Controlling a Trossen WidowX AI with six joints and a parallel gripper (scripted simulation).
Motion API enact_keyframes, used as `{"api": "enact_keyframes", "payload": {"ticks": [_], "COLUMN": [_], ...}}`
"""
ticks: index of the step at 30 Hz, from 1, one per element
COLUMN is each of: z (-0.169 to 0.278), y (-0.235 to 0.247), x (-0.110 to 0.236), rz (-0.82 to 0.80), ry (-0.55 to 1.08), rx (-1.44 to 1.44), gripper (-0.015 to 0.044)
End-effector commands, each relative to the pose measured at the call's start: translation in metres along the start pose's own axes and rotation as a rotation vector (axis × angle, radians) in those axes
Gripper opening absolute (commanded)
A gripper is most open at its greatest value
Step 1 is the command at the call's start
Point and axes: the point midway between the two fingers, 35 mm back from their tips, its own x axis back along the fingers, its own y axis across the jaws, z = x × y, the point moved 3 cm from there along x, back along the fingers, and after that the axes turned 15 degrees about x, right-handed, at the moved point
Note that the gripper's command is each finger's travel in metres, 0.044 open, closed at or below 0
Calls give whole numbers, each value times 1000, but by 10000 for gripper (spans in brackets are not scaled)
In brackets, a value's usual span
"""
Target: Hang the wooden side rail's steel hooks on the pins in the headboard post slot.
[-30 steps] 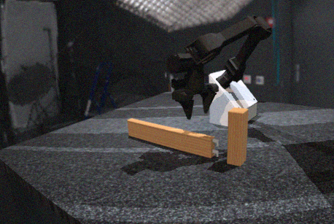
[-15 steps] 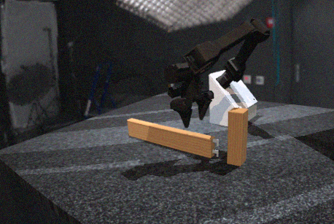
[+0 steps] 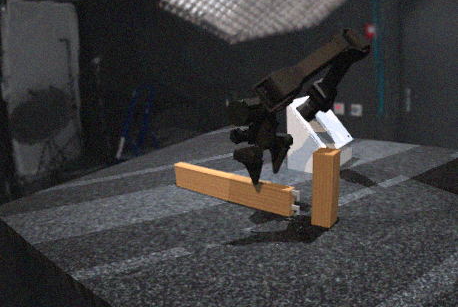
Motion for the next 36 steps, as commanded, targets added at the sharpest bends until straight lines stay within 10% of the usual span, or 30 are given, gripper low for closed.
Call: {"api": "enact_keyframes", "payload": {"ticks": [1, 36], "z": [-1, 0], "y": [-2, -3], "x": [-8, -64], "rz": [5, 4], "ry": [2, 5], "rx": [-9, -9], "gripper": [440, 440]}}
